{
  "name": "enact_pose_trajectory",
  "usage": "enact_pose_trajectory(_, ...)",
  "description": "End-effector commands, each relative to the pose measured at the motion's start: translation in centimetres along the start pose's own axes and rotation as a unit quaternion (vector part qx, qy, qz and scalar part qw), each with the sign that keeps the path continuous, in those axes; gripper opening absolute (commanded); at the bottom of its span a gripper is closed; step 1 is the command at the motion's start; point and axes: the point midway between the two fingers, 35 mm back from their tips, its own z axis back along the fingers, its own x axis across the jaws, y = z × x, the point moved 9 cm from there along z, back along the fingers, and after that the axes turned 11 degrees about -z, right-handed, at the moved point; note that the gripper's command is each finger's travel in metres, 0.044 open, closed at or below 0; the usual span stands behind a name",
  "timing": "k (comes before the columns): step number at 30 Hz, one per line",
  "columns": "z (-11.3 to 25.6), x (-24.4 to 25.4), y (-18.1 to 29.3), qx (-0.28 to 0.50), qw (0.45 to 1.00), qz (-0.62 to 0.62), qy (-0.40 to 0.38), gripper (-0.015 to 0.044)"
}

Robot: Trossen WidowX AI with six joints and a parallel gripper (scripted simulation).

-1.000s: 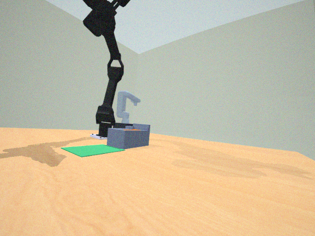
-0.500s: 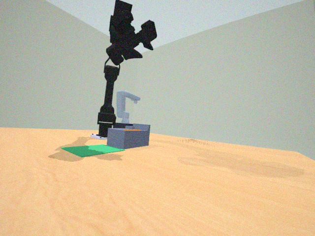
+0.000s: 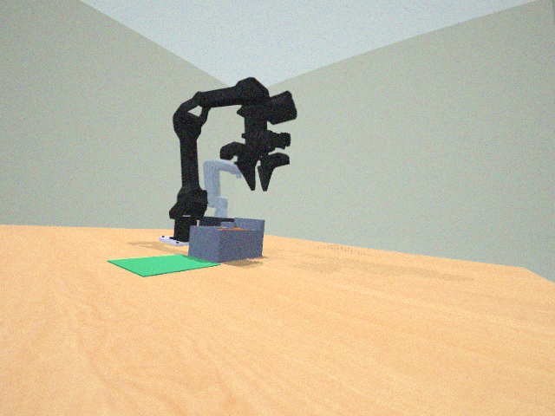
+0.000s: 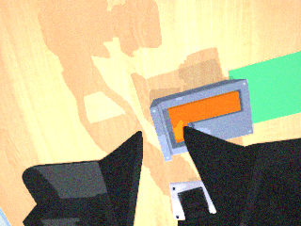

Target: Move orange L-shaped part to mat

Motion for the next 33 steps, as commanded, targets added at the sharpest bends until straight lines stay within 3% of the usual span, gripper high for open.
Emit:
enact_pose_trajectory(1,-1.3,0.9,2.0,0.046,0.993,0.091,0.054,0.0180)
enact_pose_trajectory(13,-1.5,0.9,1.9,0.046,0.993,0.091,0.054,0.0180)
enact_pose_trajectory(22,-8.5,0.1,2.5,0.045,0.993,0.091,0.055,0.0180)
enact_pose_trajectory(33,-8.7,0.0,2.6,0.046,0.993,0.091,0.055,0.0180)
